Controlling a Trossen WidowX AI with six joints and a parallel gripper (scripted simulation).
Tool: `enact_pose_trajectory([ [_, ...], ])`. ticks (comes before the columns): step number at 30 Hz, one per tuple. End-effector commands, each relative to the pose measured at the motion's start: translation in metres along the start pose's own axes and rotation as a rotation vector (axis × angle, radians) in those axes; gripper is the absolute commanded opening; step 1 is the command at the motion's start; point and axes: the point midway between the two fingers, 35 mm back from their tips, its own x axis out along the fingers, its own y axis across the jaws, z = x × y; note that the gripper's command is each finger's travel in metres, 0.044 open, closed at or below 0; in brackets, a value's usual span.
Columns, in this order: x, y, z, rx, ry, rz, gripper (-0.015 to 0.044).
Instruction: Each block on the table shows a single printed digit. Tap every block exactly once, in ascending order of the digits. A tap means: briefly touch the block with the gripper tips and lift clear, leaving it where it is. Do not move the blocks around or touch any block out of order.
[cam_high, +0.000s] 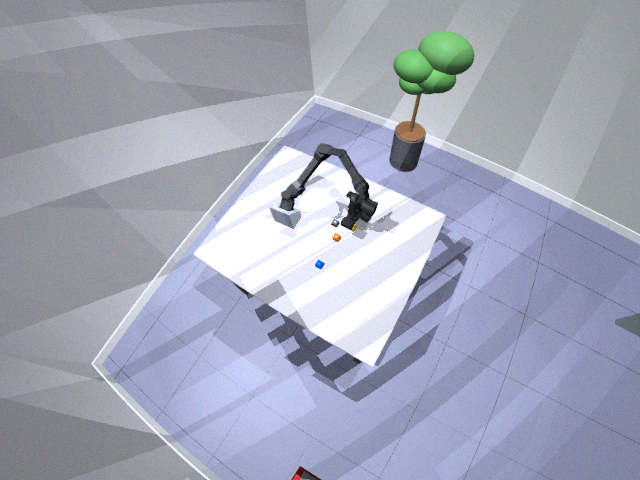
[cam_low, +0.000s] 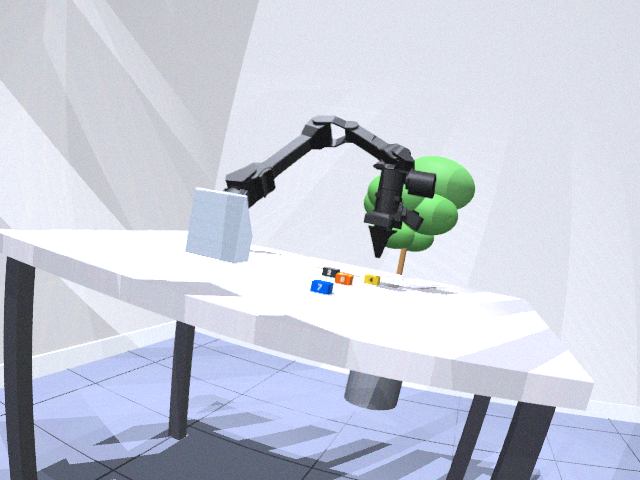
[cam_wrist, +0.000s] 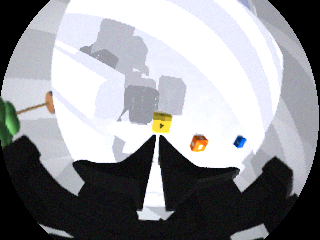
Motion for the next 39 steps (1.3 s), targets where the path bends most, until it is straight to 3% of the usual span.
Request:
enact_pose_trajectory([
  [1, 0.016, 0.0, -0.001, 0.009, -0.005, 0.009, 0.002],
  [29, 0.046, 0.001, -0.001, 0.009, -0.005, 0.011, 0.002],
  [33, 0.018, 0.0, -0.001, 0.009, -0.006, 0.009, 0.002],
  [39, 0.006, -0.001, 0.0, 0.009, -0.006, 0.007, 0.002],
])
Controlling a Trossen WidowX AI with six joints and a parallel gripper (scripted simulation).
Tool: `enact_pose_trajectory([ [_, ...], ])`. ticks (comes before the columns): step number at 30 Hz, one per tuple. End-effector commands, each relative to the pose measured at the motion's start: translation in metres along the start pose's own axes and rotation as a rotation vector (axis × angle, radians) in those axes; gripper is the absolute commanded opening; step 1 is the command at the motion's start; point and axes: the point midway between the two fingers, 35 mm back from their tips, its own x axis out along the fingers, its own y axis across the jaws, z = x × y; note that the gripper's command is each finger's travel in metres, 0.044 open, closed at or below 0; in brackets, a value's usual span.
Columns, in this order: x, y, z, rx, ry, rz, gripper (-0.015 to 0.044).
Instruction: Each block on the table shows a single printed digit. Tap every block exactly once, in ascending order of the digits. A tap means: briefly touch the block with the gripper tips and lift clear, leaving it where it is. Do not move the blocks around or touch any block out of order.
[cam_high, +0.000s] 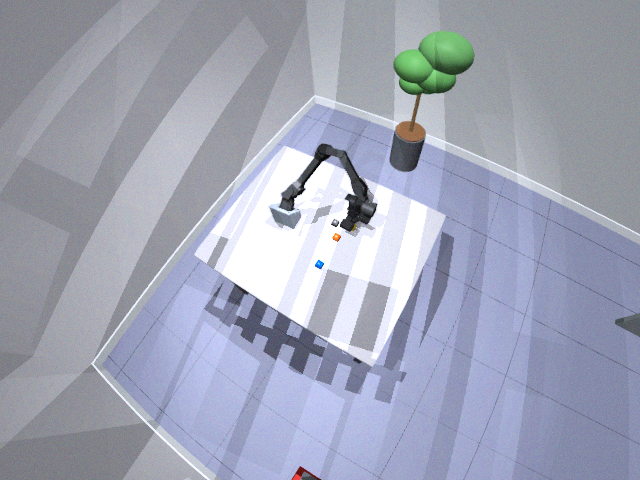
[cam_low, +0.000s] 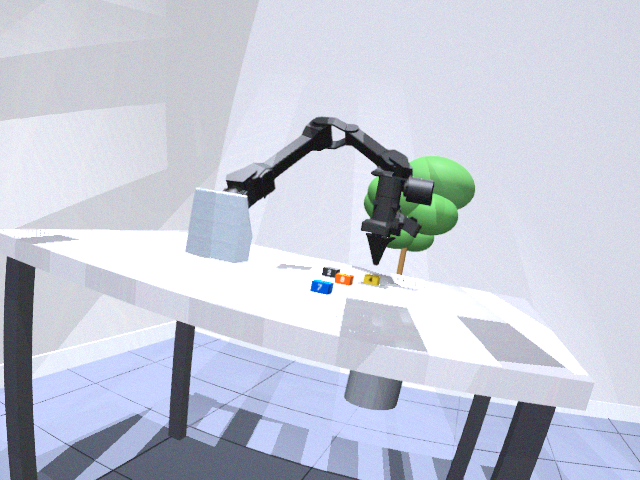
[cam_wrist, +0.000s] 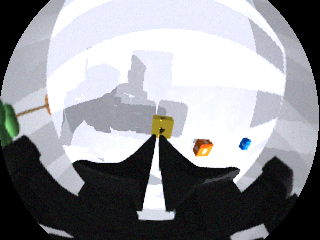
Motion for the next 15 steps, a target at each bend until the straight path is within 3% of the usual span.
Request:
enact_pose_trajectory([
  [1, -0.025, 0.001, 0.003, -0.008, -0.003, -0.002, 0.002],
  [5, -0.08, 0.001, 0.001, -0.008, -0.002, -0.001, 0.002],
  [12, -0.083, -0.003, 0.001, -0.008, -0.003, -0.003, 0.002],
  [15, -0.088, -0.059, 0.009, -0.003, -0.011, -0.026, 0.002],
])
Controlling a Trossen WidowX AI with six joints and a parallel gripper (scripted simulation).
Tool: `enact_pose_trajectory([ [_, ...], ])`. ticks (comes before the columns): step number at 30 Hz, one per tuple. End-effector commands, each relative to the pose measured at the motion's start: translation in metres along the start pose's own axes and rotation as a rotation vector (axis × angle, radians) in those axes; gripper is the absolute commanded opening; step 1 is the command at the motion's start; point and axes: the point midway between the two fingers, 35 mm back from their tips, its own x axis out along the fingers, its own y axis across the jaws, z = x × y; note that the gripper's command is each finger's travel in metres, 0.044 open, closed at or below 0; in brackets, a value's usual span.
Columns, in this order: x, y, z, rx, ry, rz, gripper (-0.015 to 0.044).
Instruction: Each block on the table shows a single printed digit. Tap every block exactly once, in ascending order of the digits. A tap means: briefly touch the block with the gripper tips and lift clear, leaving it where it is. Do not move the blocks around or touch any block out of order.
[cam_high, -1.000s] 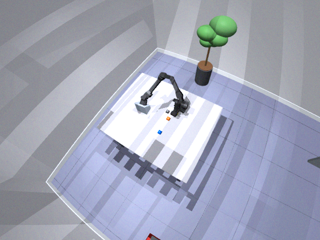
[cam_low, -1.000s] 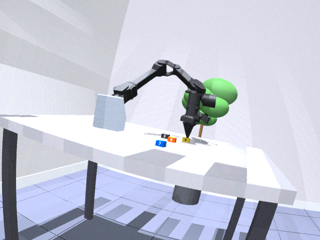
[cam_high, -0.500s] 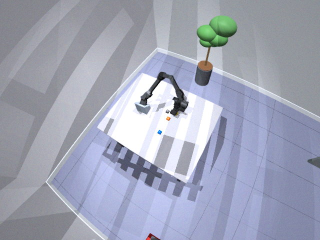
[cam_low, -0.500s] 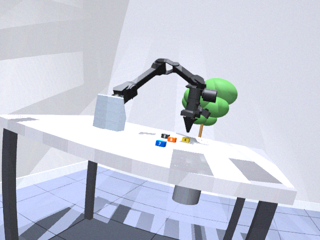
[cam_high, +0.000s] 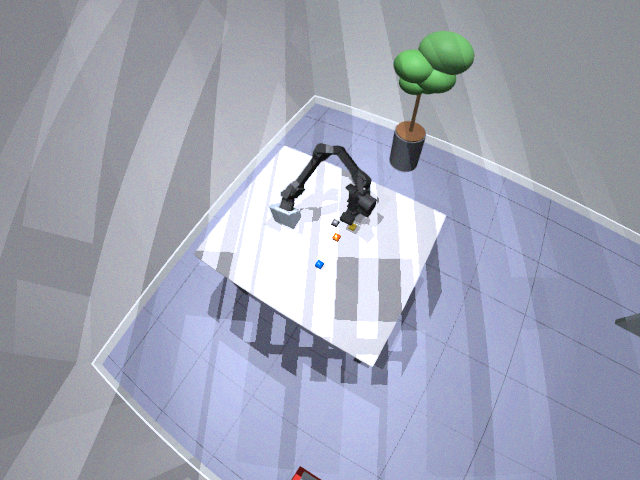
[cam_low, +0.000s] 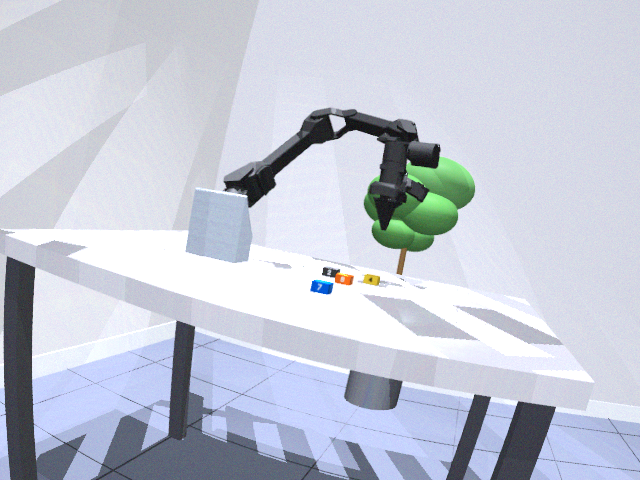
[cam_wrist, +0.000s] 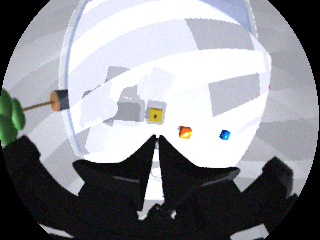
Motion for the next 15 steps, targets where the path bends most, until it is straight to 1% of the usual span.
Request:
enact_pose_trajectory([
  [1, -0.009, -0.07, 0.004, 0.02, -0.006, -0.029, 0.002],
  [7, -0.012, -0.16, -0.01, 0.023, -0.004, -0.04, 0.002],
  [13, -0.007, -0.245, -0.047, 0.017, 0.003, -0.02, 0.002],
  [15, -0.005, -0.261, -0.057, 0.014, 0.004, -0.012, 0.002],
])
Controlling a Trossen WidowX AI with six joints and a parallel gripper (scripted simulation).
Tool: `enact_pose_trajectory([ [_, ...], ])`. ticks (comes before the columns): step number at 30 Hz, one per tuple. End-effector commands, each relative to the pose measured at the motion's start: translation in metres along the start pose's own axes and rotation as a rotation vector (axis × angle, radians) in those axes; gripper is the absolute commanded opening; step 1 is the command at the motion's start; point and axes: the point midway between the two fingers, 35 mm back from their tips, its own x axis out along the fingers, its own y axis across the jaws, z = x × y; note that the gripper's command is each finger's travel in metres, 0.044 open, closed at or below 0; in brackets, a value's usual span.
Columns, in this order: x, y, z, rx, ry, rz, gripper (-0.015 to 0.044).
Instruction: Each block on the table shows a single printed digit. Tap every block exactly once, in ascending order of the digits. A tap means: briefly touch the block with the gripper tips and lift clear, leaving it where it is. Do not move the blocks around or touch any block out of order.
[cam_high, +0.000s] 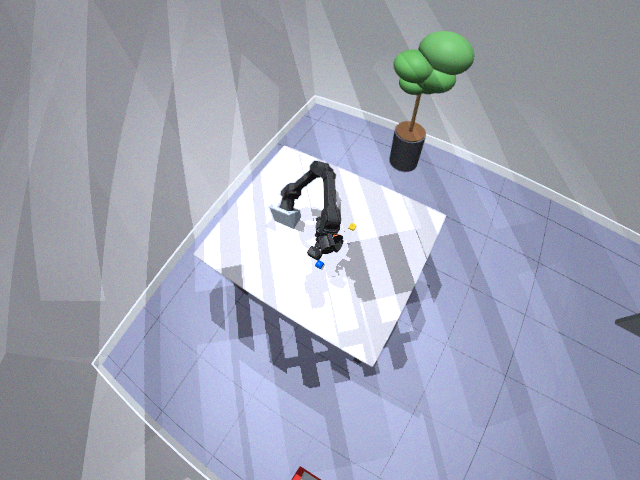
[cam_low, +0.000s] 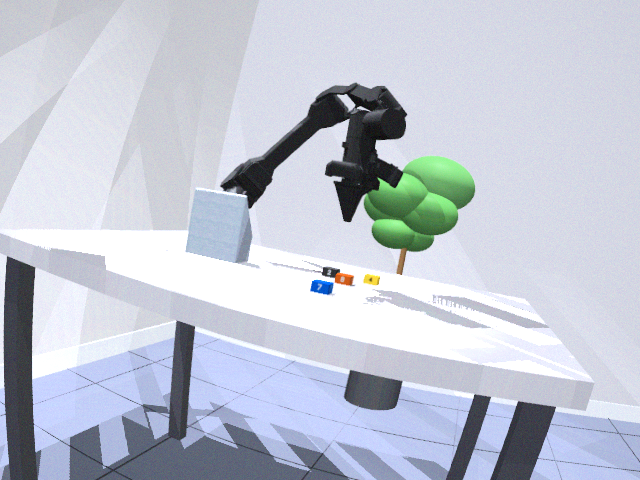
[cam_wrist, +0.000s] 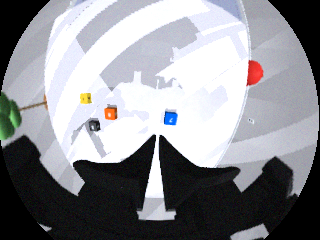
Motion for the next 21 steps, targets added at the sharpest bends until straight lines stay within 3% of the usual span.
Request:
enact_pose_trajectory([
  [1, 0.006, -0.039, -0.021, -0.014, 0.007, 0.013, 0.002],
  [7, 0.01, -0.039, -0.021, -0.014, 0.007, 0.012, 0.002],
  [12, 0.084, -0.038, -0.021, -0.015, 0.007, 0.015, 0.002],
  [21, 0.092, -0.037, -0.021, -0.015, 0.007, 0.016, 0.002],
])
